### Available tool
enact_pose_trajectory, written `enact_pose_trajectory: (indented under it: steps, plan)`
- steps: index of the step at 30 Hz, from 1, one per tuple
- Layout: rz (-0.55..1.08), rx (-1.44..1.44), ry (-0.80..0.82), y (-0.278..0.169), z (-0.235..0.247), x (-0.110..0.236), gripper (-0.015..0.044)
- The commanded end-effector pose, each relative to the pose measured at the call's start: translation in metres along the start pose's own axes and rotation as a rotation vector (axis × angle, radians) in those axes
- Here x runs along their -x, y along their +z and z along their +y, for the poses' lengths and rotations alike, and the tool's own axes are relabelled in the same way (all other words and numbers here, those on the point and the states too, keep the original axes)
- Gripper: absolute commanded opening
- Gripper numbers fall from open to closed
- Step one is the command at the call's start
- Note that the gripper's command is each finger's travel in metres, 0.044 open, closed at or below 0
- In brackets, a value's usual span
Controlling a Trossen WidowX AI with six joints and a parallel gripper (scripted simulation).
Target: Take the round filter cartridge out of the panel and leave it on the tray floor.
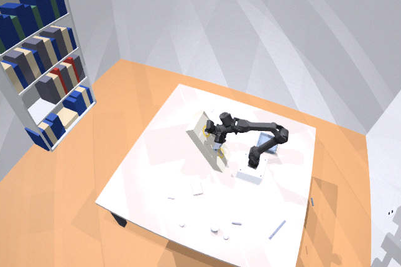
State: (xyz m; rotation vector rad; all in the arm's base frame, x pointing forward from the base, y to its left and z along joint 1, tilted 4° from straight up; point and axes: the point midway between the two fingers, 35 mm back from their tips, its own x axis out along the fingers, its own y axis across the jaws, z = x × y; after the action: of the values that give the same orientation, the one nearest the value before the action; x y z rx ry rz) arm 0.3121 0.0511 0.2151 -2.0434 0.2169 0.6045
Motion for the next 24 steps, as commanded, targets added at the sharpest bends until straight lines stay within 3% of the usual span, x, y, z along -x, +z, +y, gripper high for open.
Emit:
enact_pose_trajectory:
  steps: [1,24]
  plan:
    - [-0.007,0.005,-0.001,0.0012,0.0000,-0.0026,0.0112]
    - [-0.007,0.005,-0.002,0.0013,0.0000,-0.0087,0.0112]
